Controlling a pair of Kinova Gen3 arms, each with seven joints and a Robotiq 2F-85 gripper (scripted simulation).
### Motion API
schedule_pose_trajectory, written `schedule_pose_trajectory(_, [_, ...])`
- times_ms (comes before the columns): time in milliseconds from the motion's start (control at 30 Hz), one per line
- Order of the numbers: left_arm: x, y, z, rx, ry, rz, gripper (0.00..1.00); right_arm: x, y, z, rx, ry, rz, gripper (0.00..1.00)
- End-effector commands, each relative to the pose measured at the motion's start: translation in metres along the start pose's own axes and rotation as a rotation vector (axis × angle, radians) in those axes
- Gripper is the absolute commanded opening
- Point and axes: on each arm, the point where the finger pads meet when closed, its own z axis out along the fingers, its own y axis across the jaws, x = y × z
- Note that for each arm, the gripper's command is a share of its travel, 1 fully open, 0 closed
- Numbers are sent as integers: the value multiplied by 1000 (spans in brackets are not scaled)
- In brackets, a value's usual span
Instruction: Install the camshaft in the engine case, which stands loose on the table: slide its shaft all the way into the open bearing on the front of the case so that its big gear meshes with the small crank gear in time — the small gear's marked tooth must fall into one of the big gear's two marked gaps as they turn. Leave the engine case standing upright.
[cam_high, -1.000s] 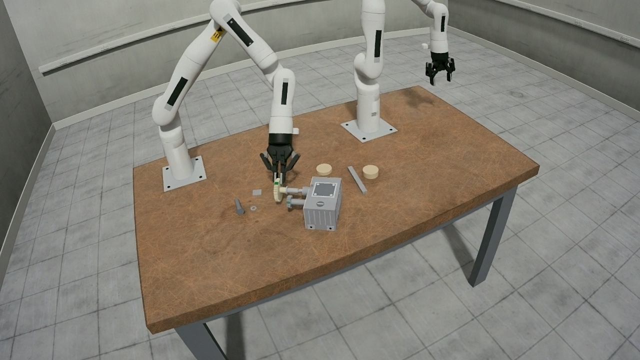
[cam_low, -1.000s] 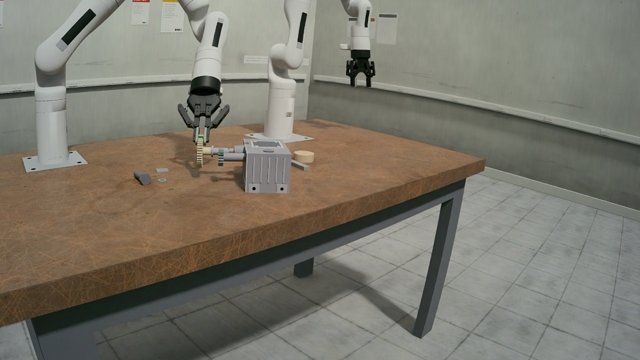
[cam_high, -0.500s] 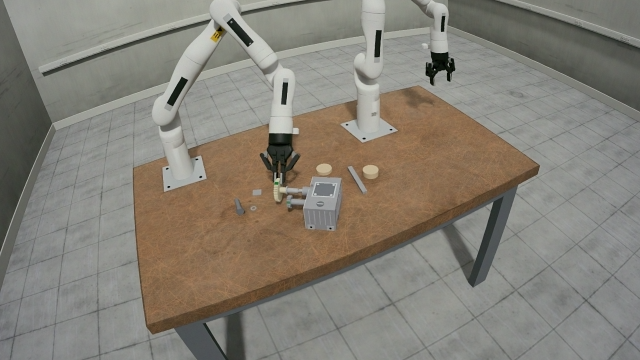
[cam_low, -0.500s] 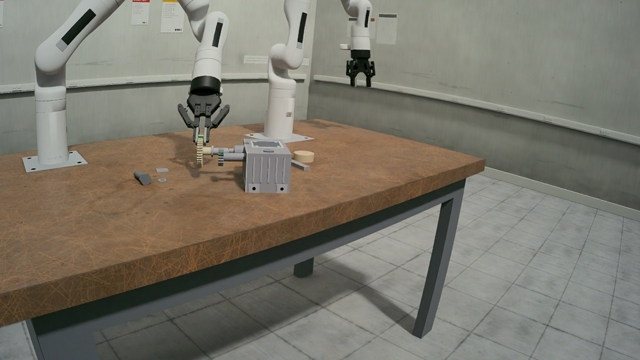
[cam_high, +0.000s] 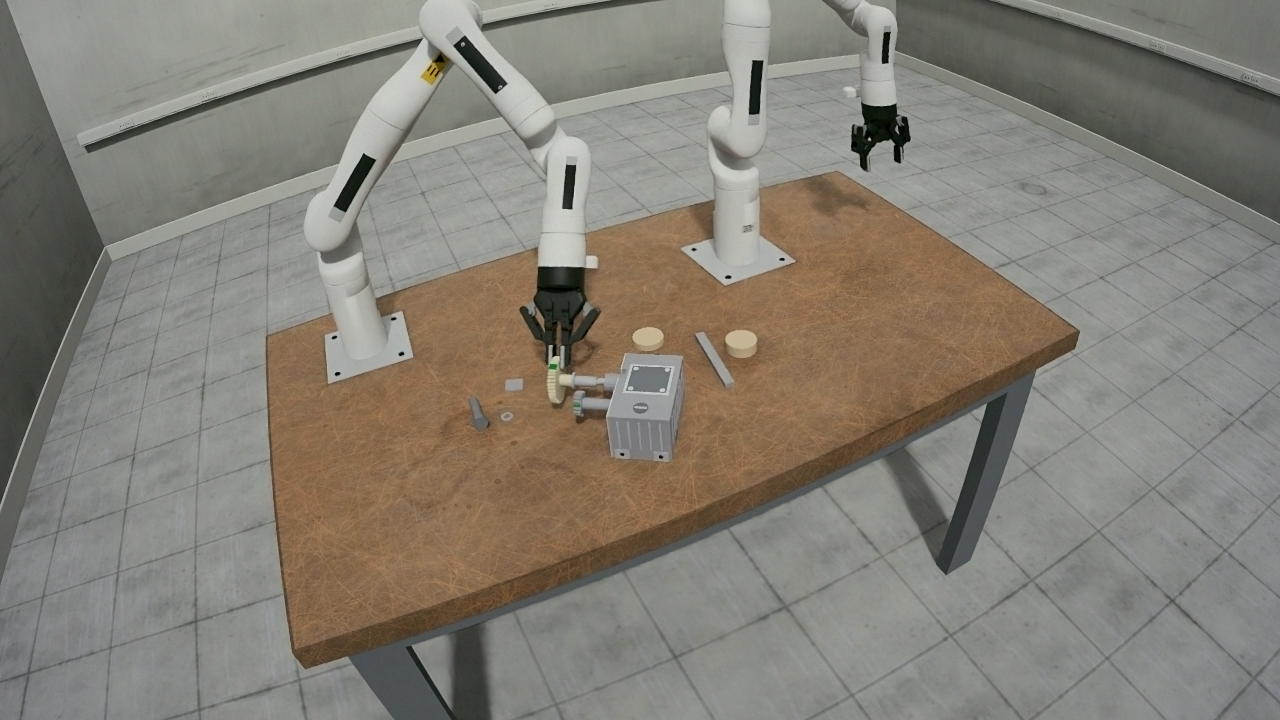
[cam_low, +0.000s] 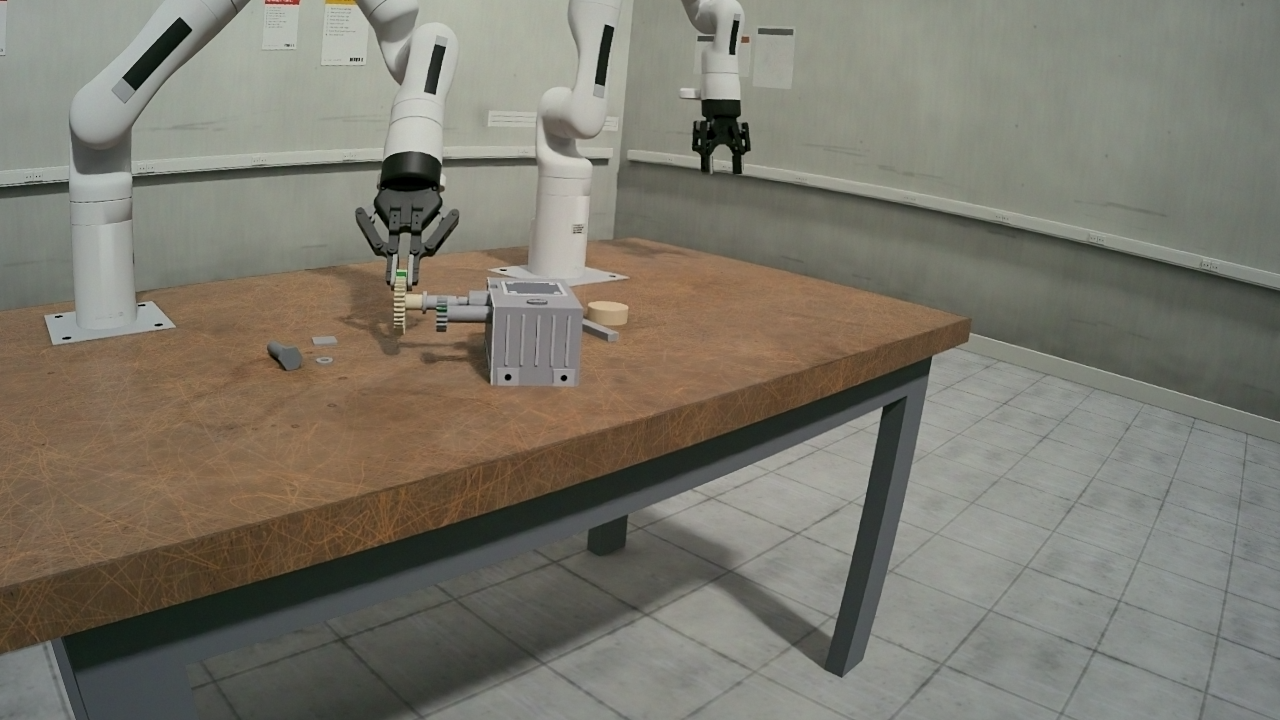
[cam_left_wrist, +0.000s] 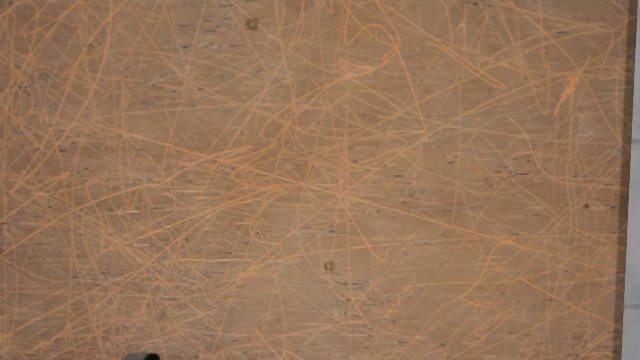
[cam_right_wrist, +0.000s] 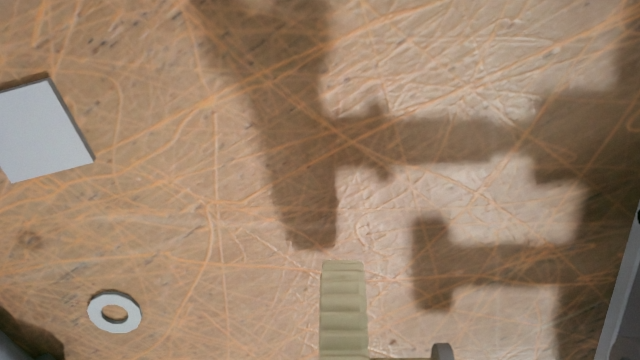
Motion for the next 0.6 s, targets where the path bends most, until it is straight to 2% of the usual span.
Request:
schedule_pose_trajectory(0, [0,0,0,-1,0,0,1000,-1,-2,0,8,-3,-4,170])
schedule_pose_trajectory(567, [0,0,0,-1,0,0,1000,-1,4,0,6,-2,-1,170])
